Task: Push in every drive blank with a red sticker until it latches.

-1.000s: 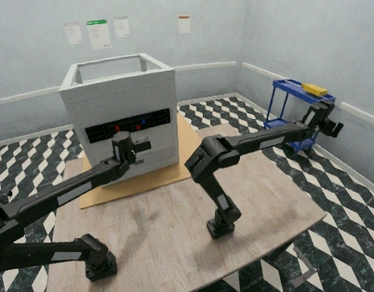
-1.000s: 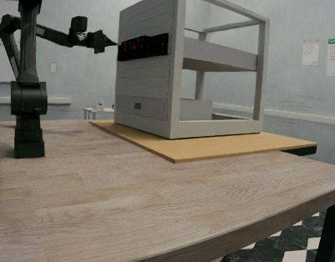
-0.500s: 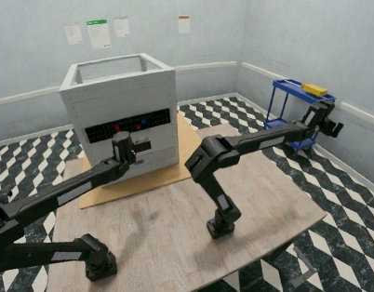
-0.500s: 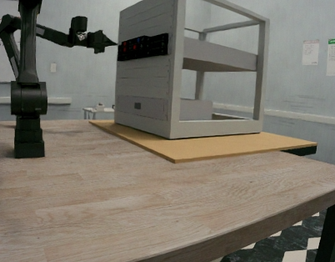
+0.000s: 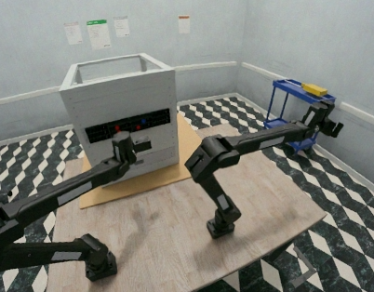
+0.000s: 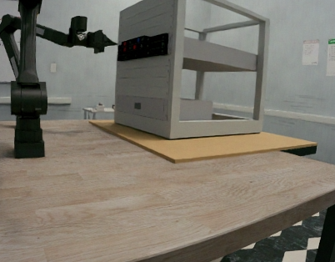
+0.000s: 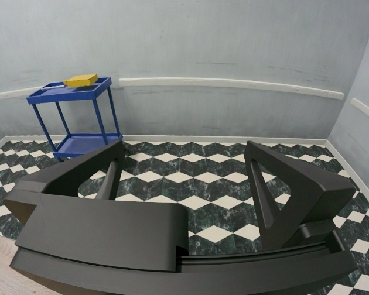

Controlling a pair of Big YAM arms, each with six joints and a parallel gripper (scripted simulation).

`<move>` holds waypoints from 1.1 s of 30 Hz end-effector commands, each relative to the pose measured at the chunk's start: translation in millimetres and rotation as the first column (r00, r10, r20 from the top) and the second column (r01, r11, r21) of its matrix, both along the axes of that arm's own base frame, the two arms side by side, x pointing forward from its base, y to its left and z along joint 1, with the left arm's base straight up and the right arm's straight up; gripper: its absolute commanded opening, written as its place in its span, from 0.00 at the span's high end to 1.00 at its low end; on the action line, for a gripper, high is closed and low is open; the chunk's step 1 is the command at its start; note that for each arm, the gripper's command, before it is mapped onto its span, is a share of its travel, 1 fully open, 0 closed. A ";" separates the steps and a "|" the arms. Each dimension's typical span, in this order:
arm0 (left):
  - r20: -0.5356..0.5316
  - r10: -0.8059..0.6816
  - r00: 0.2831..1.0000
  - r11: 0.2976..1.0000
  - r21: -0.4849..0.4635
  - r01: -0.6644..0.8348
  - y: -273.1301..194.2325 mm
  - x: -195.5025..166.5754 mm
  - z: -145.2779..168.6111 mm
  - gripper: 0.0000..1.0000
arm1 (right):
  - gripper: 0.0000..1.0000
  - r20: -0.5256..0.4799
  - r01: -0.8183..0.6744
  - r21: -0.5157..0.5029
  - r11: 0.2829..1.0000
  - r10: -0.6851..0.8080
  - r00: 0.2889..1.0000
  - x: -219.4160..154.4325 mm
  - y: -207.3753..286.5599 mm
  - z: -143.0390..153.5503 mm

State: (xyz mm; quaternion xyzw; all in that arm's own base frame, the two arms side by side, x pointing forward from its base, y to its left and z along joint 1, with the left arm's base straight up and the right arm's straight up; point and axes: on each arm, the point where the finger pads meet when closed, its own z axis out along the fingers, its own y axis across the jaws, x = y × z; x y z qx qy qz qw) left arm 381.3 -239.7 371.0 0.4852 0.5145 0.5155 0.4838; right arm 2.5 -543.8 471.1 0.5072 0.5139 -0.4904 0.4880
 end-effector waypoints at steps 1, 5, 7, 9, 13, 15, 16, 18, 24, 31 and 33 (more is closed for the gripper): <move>0.053 -0.013 0.999 0.997 -0.071 0.017 -23.6 3.2 35.9 1.00 | 0.00 0.009 0.005 -0.043 0.999 -0.004 1.000 -3.0 -1.1 29.4; 0.048 -0.013 0.999 0.997 -0.071 0.017 -51.4 -1.9 28.7 1.00 | 0.00 0.009 0.005 -0.043 0.999 -0.004 1.000 -3.0 -1.1 29.4; 0.045 -0.014 0.999 0.997 -0.070 0.017 -68.9 -5.2 24.2 1.00 | 0.00 0.009 0.005 -0.043 0.999 -0.004 1.000 -3.0 -1.1 29.4; 0.043 -0.014 0.999 0.997 -0.070 0.017 -86.6 -8.5 19.6 1.00 | 0.00 0.009 0.005 -0.043 0.999 -0.004 1.000 -3.0 -1.1 29.4; 0.040 -0.014 0.999 0.997 -0.071 0.017 -109.9 -13.0 13.7 1.00 | 0.00 0.009 0.005 -0.043 0.999 -0.004 1.000 -3.0 -1.1 29.4; 0.039 -0.003 0.999 0.997 -0.071 0.005 -112.1 -10.3 12.1 1.00 | 0.00 0.009 0.005 -0.043 0.999 -0.004 1.000 -3.0 -1.1 29.4; 0.038 -0.012 0.999 0.997 -0.071 0.014 -120.6 -14.5 10.8 1.00 | 0.00 0.009 0.005 -0.043 0.999 -0.004 1.000 -3.0 -1.1 29.4; 0.037 -0.014 0.999 0.997 -0.071 0.016 -128.5 -16.6 9.0 1.00 | 0.00 0.009 0.005 -0.043 0.999 -0.004 1.000 -3.0 -1.1 29.4; 0.026 0.002 1.000 0.999 -0.050 -0.001 -122.9 -8.3 -1.2 1.00 | 0.00 0.009 0.005 -0.043 0.999 -0.004 1.000 -3.0 -1.1 29.4; 0.037 0.002 0.999 0.998 -0.060 0.000 -122.5 27.0 7.5 1.00 | 0.00 0.009 0.005 -0.043 0.999 -0.004 1.000 -3.0 -1.1 29.4; 0.036 0.002 0.999 0.999 -0.054 0.000 -121.2 44.0 6.8 1.00 | 0.00 0.009 0.005 -0.043 0.999 -0.004 1.000 -3.0 -1.1 29.4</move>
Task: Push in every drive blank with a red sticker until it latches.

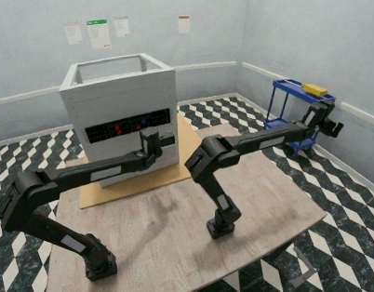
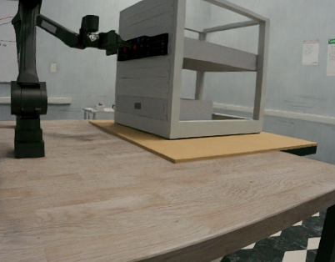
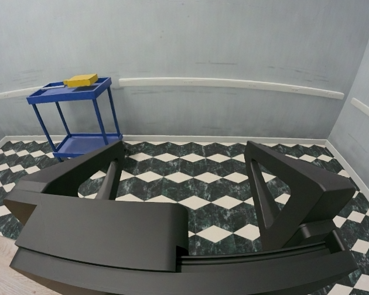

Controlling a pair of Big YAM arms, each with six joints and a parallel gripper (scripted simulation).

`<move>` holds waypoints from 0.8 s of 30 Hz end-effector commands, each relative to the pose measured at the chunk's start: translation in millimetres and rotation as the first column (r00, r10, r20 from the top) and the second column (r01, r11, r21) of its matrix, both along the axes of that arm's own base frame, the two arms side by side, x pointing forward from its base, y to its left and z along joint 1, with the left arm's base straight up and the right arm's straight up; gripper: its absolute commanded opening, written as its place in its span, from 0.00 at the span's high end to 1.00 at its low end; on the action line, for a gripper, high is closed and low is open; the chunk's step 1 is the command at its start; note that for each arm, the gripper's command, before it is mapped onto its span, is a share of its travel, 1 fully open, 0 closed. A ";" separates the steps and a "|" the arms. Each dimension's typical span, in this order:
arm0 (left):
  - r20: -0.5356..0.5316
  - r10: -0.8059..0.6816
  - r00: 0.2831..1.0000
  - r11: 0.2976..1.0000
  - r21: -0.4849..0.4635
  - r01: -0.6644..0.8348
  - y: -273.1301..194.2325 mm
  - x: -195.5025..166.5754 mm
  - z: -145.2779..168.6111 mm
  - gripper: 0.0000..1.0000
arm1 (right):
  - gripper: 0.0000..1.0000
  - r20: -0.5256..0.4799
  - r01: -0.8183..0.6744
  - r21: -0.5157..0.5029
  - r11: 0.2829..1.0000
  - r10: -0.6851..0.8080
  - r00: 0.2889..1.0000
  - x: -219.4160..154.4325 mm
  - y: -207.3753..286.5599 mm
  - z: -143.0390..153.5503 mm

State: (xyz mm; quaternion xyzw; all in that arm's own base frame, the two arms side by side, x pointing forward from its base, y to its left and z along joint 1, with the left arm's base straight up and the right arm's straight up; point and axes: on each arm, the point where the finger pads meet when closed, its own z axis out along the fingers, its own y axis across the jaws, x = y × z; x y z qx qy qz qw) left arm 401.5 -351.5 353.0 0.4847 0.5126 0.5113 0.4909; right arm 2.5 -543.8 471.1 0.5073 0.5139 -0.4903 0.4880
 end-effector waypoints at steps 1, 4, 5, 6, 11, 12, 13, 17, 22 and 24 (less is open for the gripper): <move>0.031 0.014 0.999 0.999 -0.045 -0.013 -8.9 30.0 24.9 1.00 | 0.00 0.009 0.005 -0.043 0.999 -0.004 1.000 -3.0 -1.1 29.4; 0.031 0.014 0.999 0.999 -0.044 -0.013 -8.5 35.8 25.0 1.00 | 0.00 0.009 0.005 -0.043 0.999 -0.004 1.000 -3.0 -1.1 29.4; 0.019 -0.005 1.000 1.000 -0.027 0.005 -14.0 27.3 13.9 1.00 | 0.00 0.009 0.005 -0.043 0.999 -0.004 1.000 -3.0 -1.1 29.4; 0.003 -0.008 1.000 1.000 -0.004 0.008 -12.0 23.5 0.0 1.00 | 0.00 0.009 0.005 -0.043 0.999 -0.004 1.000 -3.0 -1.1 29.4; 0.015 0.008 1.000 1.000 -0.021 -0.007 -6.8 29.5 10.4 1.00 | 0.00 0.009 0.005 -0.043 0.999 -0.004 1.000 -3.0 -1.1 29.4; 0.015 0.010 1.000 1.000 -0.021 -0.009 -6.2 29.9 10.4 1.00 | 0.00 0.009 0.005 -0.043 0.999 -0.004 1.000 -3.0 -1.1 29.4; 0.015 0.009 1.000 1.000 -0.021 -0.009 -6.2 29.9 10.4 1.00 | 0.00 0.009 0.005 -0.043 0.999 -0.004 1.000 -3.0 -1.1 29.4; 0.015 0.008 1.000 1.000 -0.021 -0.008 -6.7 29.4 10.4 1.00 | 0.00 0.009 0.005 -0.043 0.999 -0.004 1.000 -3.0 -1.1 29.4; 0.029 0.014 0.999 0.999 -0.041 -0.013 -8.0 37.7 23.4 1.00 | 0.00 0.009 0.005 -0.043 0.999 -0.004 1.000 -3.0 -1.1 29.4; 0.031 0.014 0.999 0.999 -0.043 -0.013 -8.0 41.5 24.9 1.00 | 0.00 0.009 0.005 -0.043 0.999 -0.004 1.000 -3.0 -1.1 29.4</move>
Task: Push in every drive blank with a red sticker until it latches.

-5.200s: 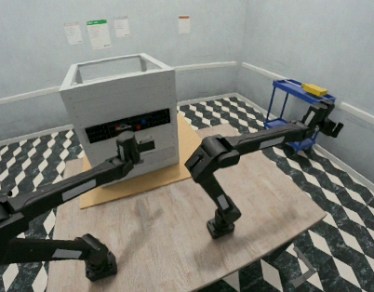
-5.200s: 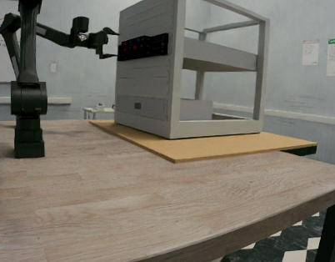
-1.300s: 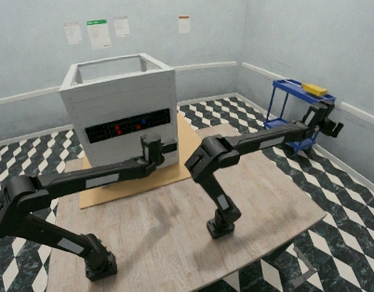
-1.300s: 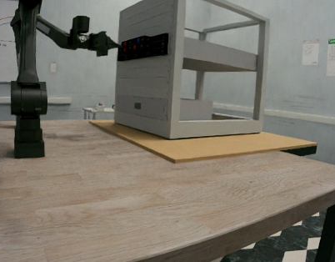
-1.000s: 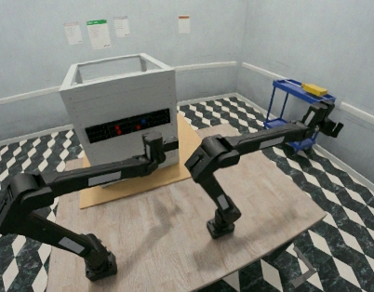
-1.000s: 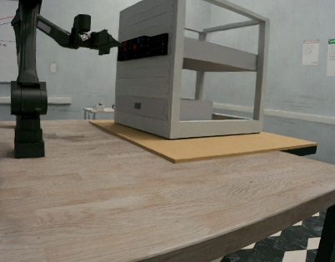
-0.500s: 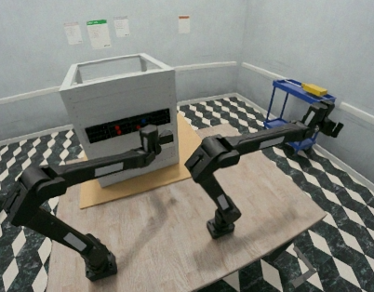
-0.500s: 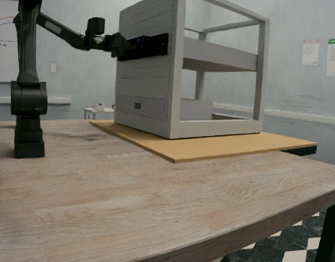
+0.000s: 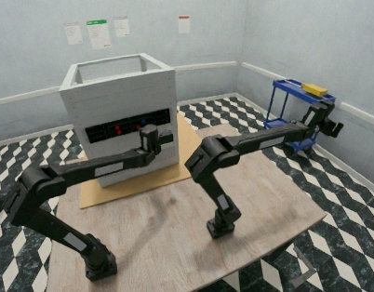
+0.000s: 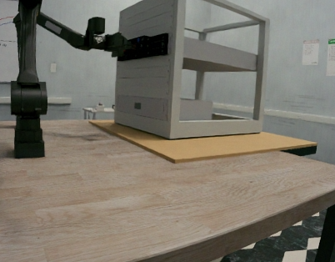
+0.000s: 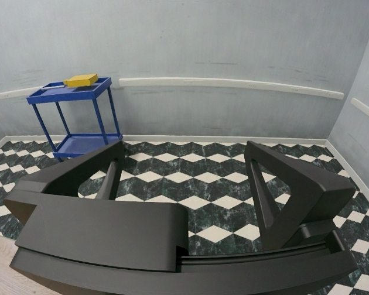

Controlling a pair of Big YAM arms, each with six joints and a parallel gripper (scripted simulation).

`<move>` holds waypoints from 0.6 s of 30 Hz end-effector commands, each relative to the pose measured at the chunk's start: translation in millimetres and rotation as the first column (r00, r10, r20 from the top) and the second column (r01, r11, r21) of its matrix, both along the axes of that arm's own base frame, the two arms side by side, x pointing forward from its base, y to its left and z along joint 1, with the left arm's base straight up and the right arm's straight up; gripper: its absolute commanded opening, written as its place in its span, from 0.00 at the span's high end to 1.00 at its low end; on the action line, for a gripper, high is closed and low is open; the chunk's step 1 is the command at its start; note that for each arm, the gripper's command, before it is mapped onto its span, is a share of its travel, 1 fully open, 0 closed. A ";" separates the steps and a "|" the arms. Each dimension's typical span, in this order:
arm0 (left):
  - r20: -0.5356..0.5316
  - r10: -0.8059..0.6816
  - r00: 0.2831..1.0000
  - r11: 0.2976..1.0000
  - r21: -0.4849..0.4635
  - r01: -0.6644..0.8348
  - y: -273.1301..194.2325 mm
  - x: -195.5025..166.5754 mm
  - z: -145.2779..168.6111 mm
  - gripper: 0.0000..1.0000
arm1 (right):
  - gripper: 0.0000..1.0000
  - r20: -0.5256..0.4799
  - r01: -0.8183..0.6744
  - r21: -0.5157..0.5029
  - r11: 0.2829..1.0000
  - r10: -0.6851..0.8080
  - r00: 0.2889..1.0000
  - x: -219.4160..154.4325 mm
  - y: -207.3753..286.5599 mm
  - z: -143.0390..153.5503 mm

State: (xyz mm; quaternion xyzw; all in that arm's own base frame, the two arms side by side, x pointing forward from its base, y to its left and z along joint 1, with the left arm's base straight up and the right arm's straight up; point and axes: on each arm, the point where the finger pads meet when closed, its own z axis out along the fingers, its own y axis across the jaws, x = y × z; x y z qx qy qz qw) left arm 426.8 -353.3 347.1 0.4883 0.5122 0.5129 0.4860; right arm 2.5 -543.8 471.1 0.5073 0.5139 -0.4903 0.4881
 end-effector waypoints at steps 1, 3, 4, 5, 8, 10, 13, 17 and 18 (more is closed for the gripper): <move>0.037 0.012 0.999 0.999 -0.052 -0.010 -6.0 18.6 30.8 1.00 | 0.00 0.009 0.005 -0.043 0.999 -0.004 1.000 -3.0 -1.1 29.4; 0.037 0.012 0.999 0.999 -0.051 -0.010 -5.5 23.8 30.7 1.00 | 0.00 0.009 0.005 -0.043 0.999 -0.004 1.000 -3.0 -1.1 29.4; 0.037 0.012 0.999 0.999 -0.050 -0.010 -5.3 26.5 30.6 1.00 | 0.00 0.009 0.005 -0.043 0.999 -0.004 1.000 -3.0 -1.1 29.4; 0.036 0.012 0.999 0.999 -0.049 -0.010 -5.1 28.9 30.5 1.00 | 0.00 0.009 0.005 -0.043 0.999 -0.004 1.000 -3.0 -1.1 29.4; 0.036 0.012 0.999 0.999 -0.048 -0.010 -4.9 31.0 30.4 1.00 | 0.00 0.009 0.005 -0.043 0.999 -0.004 1.000 -3.0 -1.1 29.4; 0.016 0.005 1.000 1.000 -0.021 -0.005 -3.9 28.7 13.6 1.00 | 0.00 0.009 0.005 -0.043 0.999 -0.004 1.000 -3.0 -1.1 29.4; 0.025 0.005 1.000 0.999 -0.034 -0.004 -6.0 30.8 21.7 1.00 | 0.00 0.009 0.005 -0.043 0.999 -0.004 1.000 -3.0 -1.1 29.4; 0.025 0.006 1.000 0.999 -0.033 -0.005 -5.8 30.7 21.6 1.00 | 0.00 0.009 0.005 -0.043 0.999 -0.004 1.000 -3.0 -1.1 29.4; 0.025 0.006 1.000 0.999 -0.033 -0.005 -5.8 30.7 21.5 1.00 | 0.00 0.009 0.005 -0.043 0.999 -0.004 1.000 -3.0 -1.1 29.4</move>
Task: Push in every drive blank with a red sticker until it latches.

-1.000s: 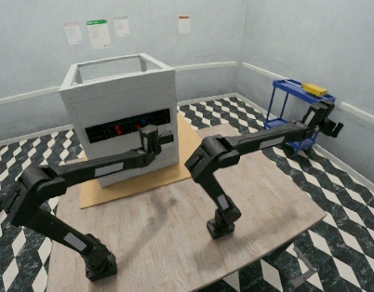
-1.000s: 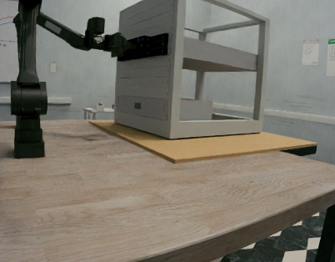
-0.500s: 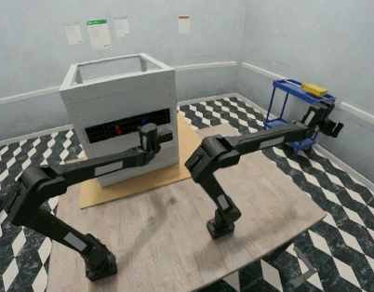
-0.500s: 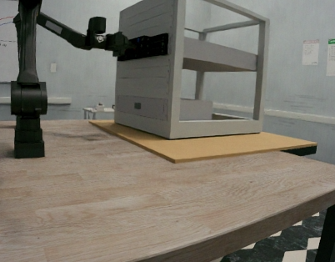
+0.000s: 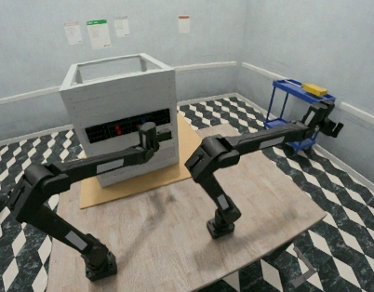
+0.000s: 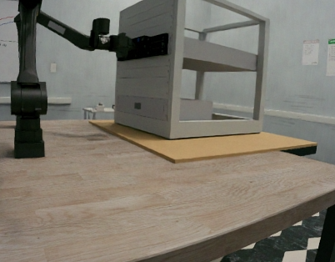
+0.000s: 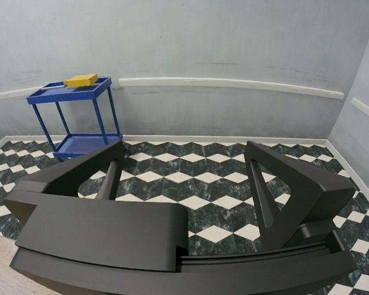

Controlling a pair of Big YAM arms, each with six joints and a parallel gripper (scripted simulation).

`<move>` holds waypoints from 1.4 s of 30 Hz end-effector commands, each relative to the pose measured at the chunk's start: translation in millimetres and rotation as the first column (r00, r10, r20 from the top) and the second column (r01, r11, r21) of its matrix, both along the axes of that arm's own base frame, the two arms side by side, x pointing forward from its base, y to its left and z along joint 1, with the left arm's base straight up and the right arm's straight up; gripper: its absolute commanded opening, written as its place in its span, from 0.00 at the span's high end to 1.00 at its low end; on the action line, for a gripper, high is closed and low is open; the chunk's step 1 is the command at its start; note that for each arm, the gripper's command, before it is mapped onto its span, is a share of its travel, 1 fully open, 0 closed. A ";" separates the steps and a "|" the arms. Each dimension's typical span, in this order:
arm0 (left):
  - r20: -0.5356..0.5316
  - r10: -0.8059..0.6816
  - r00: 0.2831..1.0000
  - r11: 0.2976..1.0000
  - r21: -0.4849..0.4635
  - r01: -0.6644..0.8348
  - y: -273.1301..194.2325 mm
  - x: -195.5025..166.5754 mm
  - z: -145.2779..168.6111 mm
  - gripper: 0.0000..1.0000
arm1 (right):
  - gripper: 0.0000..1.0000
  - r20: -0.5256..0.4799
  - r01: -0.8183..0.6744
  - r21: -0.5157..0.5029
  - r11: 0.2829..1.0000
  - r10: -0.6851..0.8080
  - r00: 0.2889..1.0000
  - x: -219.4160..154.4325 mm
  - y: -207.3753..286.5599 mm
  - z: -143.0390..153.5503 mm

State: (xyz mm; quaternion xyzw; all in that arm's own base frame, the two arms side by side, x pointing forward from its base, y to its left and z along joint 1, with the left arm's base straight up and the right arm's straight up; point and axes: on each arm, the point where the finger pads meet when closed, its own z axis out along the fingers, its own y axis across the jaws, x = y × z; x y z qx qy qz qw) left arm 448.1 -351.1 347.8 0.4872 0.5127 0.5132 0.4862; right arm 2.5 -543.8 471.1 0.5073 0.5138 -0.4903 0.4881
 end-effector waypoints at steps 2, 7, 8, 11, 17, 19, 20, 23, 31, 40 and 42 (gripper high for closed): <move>0.025 0.005 1.000 0.999 -0.032 -0.004 -7.9 9.6 21.2 1.00 | 0.00 0.009 0.005 -0.043 0.999 -0.004 1.000 -3.0 -1.1 29.4; 0.034 0.010 0.999 0.999 -0.044 -0.009 -6.5 15.9 29.3 1.00 | 0.00 0.009 0.005 -0.043 0.999 -0.004 1.000 -3.0 -1.1 29.4; 0.034 0.010 0.999 0.999 -0.043 -0.009 -6.4 17.6 29.2 1.00 | 0.00 0.009 0.005 -0.043 0.999 -0.004 1.000 -3.0 -1.1 29.4; 0.034 0.010 0.999 0.999 -0.042 -0.009 -5.8 25.0 29.2 1.00 | 0.00 0.009 0.005 -0.043 0.999 -0.004 1.000 -3.0 -1.1 29.4; 0.035 0.010 0.999 0.999 -0.042 -0.009 -4.9 36.4 29.4 1.00 | 0.00 0.009 0.005 -0.043 0.999 -0.004 1.000 -3.0 -1.1 29.4; 0.014 0.011 1.000 1.000 -0.017 -0.011 -0.9 33.6 11.8 1.00 | 0.00 0.009 0.005 -0.043 0.999 -0.004 1.000 -3.0 -1.1 29.4; 0.014 0.013 1.000 1.000 -0.017 -0.012 -0.7 33.6 11.8 1.00 | 0.00 0.009 0.005 -0.043 0.999 -0.004 1.000 -3.0 -1.1 29.4; 0.015 0.013 1.000 1.000 -0.018 -0.012 -0.6 33.6 12.2 1.00 | 0.00 0.009 0.005 -0.043 0.999 -0.004 1.000 -3.0 -1.1 29.4; 0.015 0.013 1.000 1.000 -0.018 -0.012 -0.6 33.6 12.2 1.00 | 0.00 0.009 0.005 -0.043 0.999 -0.004 1.000 -3.0 -1.1 29.4; 0.023 -0.006 1.000 1.000 -0.030 0.007 -1.4 2.1 17.5 1.00 | 0.00 0.009 0.005 -0.043 0.999 -0.004 1.000 -3.0 -1.1 29.4; 0.024 -0.006 1.000 0.999 -0.032 0.007 -1.7 -4.6 17.6 1.00 | 0.00 0.009 0.005 -0.043 0.999 -0.004 1.000 -3.0 -1.1 29.4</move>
